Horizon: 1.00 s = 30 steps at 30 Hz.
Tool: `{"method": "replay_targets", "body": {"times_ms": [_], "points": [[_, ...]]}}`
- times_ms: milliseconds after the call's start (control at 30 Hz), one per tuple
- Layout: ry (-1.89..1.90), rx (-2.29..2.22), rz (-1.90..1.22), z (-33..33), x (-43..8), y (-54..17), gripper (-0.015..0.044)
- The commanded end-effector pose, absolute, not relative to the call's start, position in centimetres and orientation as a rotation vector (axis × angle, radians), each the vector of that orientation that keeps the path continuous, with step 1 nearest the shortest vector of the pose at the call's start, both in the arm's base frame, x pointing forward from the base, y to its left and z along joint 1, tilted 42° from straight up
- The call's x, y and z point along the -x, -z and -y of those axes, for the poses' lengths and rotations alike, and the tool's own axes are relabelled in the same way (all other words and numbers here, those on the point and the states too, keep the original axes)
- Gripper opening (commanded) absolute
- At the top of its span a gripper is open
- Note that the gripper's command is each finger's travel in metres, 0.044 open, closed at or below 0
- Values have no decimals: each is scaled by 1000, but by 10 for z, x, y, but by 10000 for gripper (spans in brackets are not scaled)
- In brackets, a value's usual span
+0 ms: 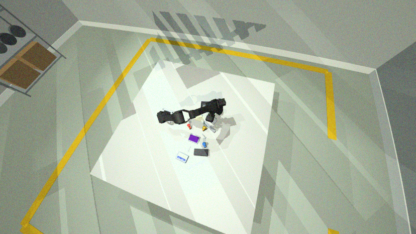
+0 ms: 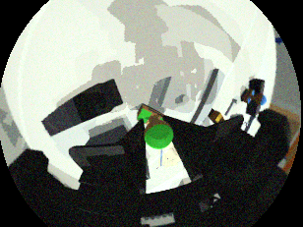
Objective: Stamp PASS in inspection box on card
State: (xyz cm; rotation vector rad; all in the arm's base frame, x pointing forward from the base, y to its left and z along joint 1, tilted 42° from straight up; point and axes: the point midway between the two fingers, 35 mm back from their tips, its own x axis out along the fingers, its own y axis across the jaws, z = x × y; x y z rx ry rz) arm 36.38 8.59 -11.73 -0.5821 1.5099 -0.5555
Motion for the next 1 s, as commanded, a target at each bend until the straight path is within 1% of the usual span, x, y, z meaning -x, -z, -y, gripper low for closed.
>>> {"method": "replay_targets", "body": {"times_ms": [0, 967], "points": [[557, 576, -1508, -88, -365, 115, 0], [556, 575, -1508, -98, -366, 105, 0]]}}
